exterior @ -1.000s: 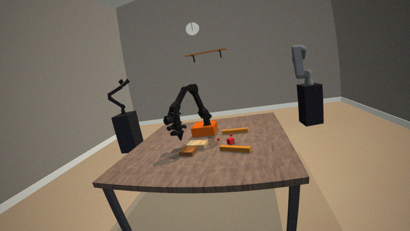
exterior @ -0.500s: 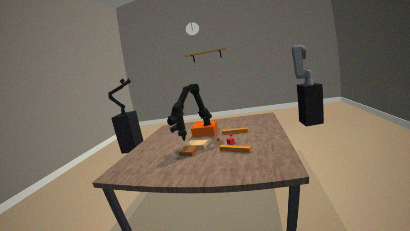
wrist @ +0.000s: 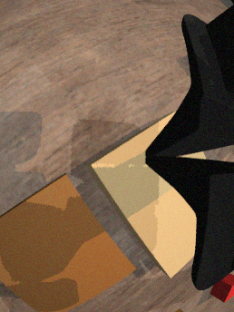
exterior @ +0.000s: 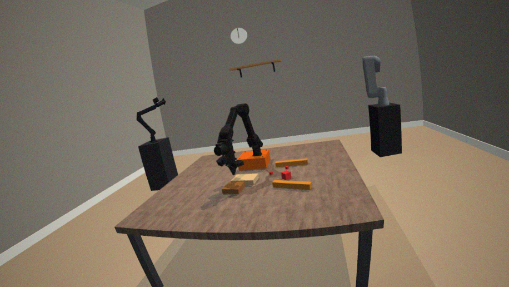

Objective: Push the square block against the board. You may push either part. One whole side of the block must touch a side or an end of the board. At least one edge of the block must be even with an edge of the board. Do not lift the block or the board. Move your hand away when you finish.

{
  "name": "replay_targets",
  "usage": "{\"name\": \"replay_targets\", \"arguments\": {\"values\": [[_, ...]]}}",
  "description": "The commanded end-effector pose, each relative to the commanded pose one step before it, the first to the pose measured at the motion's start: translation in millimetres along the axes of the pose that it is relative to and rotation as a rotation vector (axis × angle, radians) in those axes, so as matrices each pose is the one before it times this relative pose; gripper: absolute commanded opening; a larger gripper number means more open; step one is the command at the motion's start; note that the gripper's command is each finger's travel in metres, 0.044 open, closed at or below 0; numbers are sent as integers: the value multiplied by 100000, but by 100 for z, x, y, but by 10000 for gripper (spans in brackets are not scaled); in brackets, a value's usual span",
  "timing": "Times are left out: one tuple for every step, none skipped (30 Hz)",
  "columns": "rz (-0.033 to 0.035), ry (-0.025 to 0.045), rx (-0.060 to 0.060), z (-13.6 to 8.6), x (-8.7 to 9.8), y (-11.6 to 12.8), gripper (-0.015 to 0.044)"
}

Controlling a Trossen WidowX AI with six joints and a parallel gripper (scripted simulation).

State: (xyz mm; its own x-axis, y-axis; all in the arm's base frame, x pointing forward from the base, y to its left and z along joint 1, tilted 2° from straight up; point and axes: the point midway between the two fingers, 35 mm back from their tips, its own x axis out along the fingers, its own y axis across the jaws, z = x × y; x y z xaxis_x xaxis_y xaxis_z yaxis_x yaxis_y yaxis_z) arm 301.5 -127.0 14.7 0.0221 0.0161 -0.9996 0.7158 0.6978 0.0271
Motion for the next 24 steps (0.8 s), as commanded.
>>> {"name": "replay_targets", "arguments": {"values": [[291, -472, -16163, -595, -245, 1179, 0], [4, 9, -3428, -94, -7, 255, 0], [5, 8, -3428, -87, -7, 258, 0], [5, 8, -3428, -81, -7, 260, 0], [5, 8, -3428, -74, -7, 261, 0], [6, 8, -3428, -67, -7, 263, 0], [26, 7, -3467, -56, -6, 262, 0], [26, 7, -3470, -49, -6, 264, 0], [27, 6, -3470, -42, -6, 265, 0], [29, 5, -3466, -35, -7, 264, 0], [30, 4, -3463, -27, -7, 263, 0], [30, 3, -3463, -20, -7, 264, 0], [31, 2, -3463, -13, -7, 264, 0], [31, 1, -3463, -6, -6, 264, 0], [31, 1, -3463, 1, -6, 264, 0], [31, 0, -3463, 8, -6, 264, 0], [31, -1, -3463, 15, -6, 264, 0], [31, -1, -3463, 21, -6, 263, 0], [31, -2, -3463, 28, -6, 262, 0], [31, -3, -3463, 35, -6, 261, 0], [32, -4, -3463, 42, -6, 260, 0], [32, -4, -3463, 49, -6, 259, 0], [32, -5, -3463, 56, -6, 257, 0], [32, -6, -3463, 63, -6, 256, 0]]}}
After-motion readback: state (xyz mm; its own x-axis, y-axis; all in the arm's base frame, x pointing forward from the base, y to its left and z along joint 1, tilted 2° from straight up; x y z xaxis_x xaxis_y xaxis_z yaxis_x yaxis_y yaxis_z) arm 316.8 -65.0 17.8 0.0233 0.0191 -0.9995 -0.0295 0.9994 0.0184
